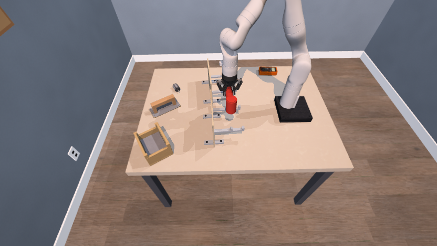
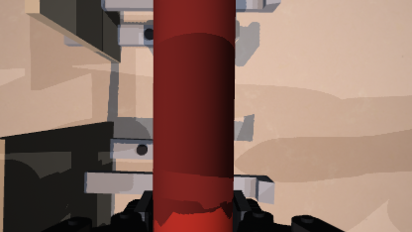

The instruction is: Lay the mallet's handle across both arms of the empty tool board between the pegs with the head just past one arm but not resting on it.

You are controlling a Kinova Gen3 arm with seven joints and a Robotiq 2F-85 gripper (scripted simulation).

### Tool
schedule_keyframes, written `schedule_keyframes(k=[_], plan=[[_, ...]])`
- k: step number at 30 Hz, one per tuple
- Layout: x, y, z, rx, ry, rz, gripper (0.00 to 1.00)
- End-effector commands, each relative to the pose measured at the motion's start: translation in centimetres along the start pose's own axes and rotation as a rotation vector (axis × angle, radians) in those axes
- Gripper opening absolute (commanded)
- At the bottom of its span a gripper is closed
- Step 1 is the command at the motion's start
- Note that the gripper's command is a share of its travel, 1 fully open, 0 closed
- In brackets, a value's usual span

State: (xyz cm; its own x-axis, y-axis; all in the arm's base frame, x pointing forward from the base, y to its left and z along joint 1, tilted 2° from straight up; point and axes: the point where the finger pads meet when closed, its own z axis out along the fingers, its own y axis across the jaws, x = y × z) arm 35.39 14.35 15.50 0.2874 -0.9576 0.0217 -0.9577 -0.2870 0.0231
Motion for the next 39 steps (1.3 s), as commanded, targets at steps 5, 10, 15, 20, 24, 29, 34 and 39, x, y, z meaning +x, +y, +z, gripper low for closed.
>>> schedule_keyframes(k=[5,10,15,20,24,29,34,39], plan=[[7.8,0.3,0.3,0.007,-0.009,0.029,0.1],[12.2,1.5,0.6,0.007,-0.008,0.029,0.1],[14.8,2.4,0.7,0.006,-0.007,0.03,0.1],[17.4,3.6,0.9,0.006,-0.006,0.03,0.1],[18.2,4.0,1.0,0.006,-0.006,0.03,0.1],[18.3,4.0,1.0,0.006,-0.006,0.03,0.1],[18.3,3.8,0.9,0.008,-0.006,0.013,0.1],[18.3,3.7,0.9,0.009,-0.007,-0.013,0.1]])
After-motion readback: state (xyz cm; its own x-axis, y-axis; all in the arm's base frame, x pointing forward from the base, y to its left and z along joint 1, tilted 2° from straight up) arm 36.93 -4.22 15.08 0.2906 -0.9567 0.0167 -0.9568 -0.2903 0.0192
